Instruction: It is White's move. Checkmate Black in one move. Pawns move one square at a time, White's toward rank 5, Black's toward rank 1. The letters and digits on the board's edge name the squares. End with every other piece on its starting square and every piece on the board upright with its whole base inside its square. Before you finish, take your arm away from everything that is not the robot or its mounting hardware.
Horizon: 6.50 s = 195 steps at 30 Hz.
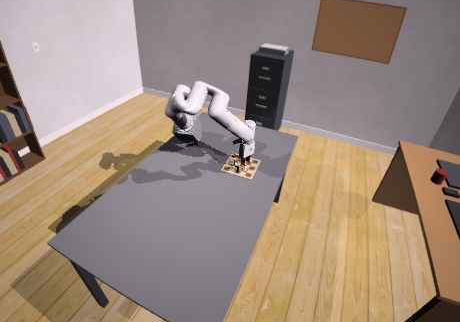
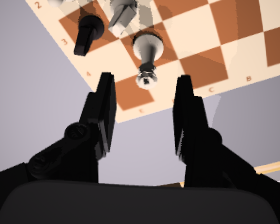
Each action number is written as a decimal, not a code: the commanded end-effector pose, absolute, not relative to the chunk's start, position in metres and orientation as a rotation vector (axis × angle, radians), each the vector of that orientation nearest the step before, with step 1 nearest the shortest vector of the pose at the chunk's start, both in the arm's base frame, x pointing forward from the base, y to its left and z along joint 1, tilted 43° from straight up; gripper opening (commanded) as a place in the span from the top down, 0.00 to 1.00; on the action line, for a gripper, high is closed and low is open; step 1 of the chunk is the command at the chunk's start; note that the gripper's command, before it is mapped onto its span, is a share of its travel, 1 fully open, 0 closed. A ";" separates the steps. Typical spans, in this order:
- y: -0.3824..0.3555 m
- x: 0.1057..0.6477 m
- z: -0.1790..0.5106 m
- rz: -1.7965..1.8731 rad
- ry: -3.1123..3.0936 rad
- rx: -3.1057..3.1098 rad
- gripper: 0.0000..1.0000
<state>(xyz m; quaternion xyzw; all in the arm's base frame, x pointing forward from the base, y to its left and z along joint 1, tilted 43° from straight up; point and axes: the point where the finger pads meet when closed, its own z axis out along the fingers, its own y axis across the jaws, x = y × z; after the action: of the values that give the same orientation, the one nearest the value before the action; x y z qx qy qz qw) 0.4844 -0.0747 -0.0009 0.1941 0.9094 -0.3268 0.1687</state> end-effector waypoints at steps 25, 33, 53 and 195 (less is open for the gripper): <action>-0.075 0.486 -0.001 -0.926 2.584 0.551 0.58; -0.075 0.486 -0.001 -0.926 2.584 0.551 0.58; -0.075 0.487 -0.001 -0.926 2.584 0.551 0.58; -0.100 0.494 -0.029 -0.926 2.584 0.551 1.00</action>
<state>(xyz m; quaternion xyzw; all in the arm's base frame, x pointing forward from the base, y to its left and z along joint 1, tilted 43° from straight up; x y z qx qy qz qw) 0.4932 -0.1014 -0.0305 0.1942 0.9094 -0.3267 0.1688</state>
